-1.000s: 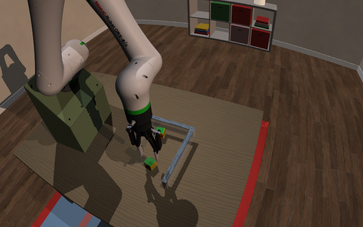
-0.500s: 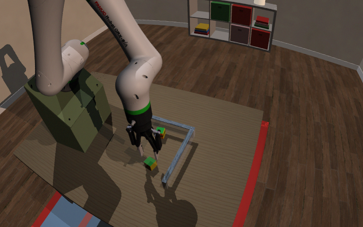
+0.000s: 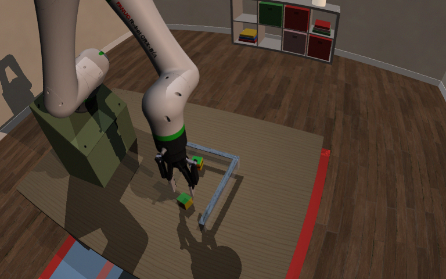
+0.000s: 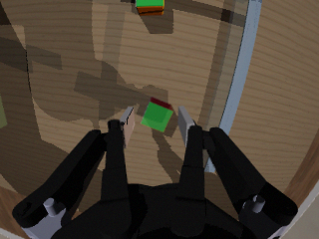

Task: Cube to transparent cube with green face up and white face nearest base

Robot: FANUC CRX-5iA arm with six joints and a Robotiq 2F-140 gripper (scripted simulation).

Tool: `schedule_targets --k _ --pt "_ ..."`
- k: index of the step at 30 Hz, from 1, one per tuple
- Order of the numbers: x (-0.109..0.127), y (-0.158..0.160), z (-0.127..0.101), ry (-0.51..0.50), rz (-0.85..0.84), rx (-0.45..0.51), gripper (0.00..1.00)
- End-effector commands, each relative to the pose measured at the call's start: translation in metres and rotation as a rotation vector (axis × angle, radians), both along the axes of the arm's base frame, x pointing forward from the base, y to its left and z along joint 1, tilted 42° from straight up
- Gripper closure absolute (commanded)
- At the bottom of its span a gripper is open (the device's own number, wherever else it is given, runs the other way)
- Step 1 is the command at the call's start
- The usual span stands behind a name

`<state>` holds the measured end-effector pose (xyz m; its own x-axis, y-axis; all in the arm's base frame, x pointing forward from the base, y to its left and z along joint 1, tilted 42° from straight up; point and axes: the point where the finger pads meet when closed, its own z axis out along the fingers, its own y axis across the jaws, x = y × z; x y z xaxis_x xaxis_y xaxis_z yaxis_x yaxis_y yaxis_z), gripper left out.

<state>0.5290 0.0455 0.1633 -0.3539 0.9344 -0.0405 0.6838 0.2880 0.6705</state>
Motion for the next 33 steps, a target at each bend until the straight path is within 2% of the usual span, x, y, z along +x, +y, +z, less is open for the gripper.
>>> schedule_targets --k 1,15,23,33 --pt "0.0 0.0 0.0 -0.001 0.0 0.0 0.59" --pt "-0.004 0.011 -0.001 0.0 0.0 0.0 0.59" --pt "-0.013 0.036 -0.004 -0.001 0.0 0.0 0.59" --pt "-0.035 0.097 -0.011 0.0 0.0 0.0 0.59"
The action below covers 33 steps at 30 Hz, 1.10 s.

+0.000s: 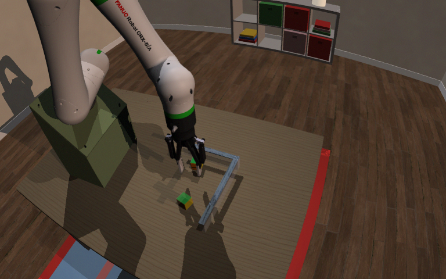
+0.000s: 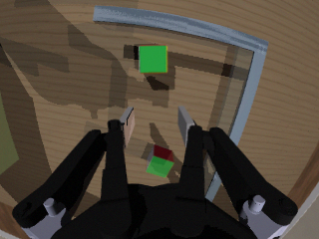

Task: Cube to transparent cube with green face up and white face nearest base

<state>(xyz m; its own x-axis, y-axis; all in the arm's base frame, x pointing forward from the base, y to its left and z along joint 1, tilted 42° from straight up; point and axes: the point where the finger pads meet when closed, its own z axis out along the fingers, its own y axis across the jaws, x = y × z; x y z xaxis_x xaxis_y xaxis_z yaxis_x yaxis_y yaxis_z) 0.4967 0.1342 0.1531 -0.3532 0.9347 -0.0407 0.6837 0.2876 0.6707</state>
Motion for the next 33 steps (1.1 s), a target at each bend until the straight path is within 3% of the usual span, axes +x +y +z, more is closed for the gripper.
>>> schedule_targets --k 1,14,33 --pt "-0.006 0.015 -0.002 0.0 0.001 0.0 0.59" --pt "-0.025 0.068 -0.008 0.0 0.001 0.0 0.59" --pt "-0.026 0.072 -0.009 0.0 0.001 0.0 0.59"
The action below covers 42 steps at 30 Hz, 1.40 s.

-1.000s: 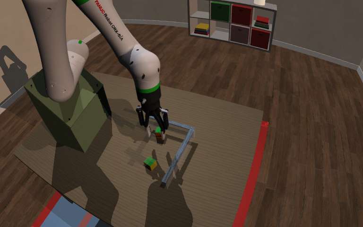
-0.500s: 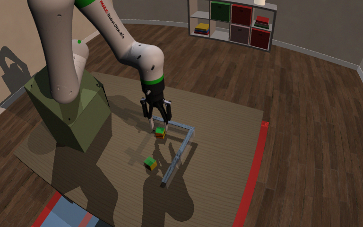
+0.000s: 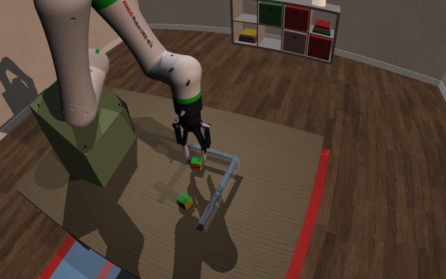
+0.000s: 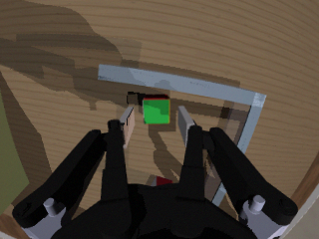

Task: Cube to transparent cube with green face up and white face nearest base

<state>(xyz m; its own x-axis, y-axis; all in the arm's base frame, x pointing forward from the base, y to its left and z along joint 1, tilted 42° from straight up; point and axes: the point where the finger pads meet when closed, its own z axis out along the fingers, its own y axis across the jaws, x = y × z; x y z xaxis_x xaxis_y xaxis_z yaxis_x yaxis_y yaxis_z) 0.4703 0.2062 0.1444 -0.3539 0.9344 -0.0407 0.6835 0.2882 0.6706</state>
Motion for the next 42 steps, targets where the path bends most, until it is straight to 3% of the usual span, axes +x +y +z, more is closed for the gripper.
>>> schedule_targets --k 1,42 --pt "0.0001 0.0001 0.0002 0.0 0.0 0.0 0.59" --pt "0.0044 0.0014 -0.0044 -0.001 0.0 0.0 0.59"
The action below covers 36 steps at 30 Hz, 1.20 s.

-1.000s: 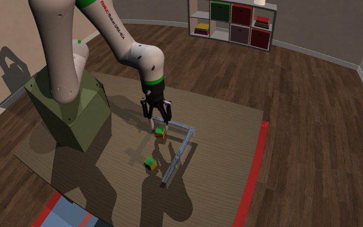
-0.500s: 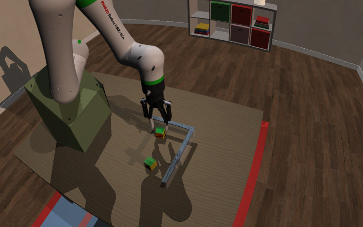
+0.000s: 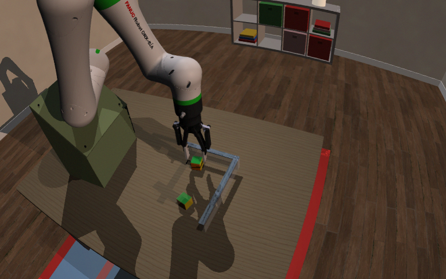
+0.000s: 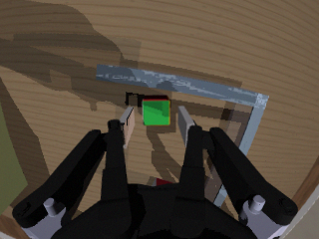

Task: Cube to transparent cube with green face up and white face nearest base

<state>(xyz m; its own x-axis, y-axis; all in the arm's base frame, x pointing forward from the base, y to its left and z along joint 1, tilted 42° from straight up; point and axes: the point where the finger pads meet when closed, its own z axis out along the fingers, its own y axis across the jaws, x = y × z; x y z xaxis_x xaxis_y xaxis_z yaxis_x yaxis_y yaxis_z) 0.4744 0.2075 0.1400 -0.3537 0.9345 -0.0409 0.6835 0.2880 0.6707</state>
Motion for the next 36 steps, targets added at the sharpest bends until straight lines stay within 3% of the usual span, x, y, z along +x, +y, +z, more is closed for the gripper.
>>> schedule_targets --k 1,15,36 --pt "0.002 0.0 -0.001 0.0 0.0 0.0 0.59" --pt "0.024 0.008 -0.027 -0.001 0.0 0.0 0.59" --pt "0.026 0.008 -0.03 0.0 0.0 0.0 0.59"
